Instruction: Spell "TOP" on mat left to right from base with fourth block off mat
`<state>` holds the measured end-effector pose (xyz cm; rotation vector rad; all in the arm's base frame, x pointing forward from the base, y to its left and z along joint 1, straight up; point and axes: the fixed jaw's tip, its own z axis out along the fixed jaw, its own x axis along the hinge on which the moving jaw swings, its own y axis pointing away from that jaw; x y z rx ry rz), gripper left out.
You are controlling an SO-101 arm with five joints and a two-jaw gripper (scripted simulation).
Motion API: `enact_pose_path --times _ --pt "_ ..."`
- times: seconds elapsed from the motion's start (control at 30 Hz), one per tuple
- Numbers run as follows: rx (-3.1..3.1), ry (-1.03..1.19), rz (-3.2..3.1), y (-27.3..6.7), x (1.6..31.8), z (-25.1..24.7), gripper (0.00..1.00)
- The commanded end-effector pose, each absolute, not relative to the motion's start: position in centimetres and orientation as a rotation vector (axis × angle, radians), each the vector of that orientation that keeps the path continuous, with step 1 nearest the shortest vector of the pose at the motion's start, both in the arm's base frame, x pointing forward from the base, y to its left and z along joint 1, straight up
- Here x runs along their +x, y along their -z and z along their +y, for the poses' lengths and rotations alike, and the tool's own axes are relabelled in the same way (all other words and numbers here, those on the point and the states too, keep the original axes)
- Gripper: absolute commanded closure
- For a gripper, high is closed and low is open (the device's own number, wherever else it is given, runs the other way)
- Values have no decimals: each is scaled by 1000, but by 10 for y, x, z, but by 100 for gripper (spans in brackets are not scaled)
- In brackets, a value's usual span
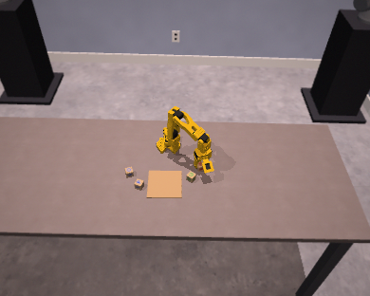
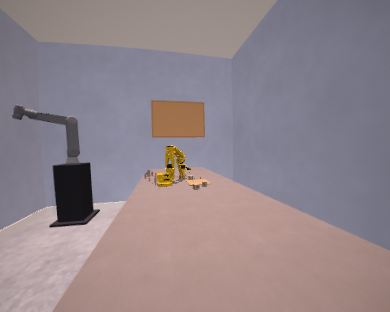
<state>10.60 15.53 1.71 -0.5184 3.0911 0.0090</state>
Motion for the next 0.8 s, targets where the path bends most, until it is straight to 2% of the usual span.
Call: enact_pose_path --times 0.0,0.4,0.77 --pt "-507 -105 3028 -30 112 166 85" --pt "-507 -105 3028 -30 112 166 82" --pt "-507 -105 3028 -30 112 166 74"
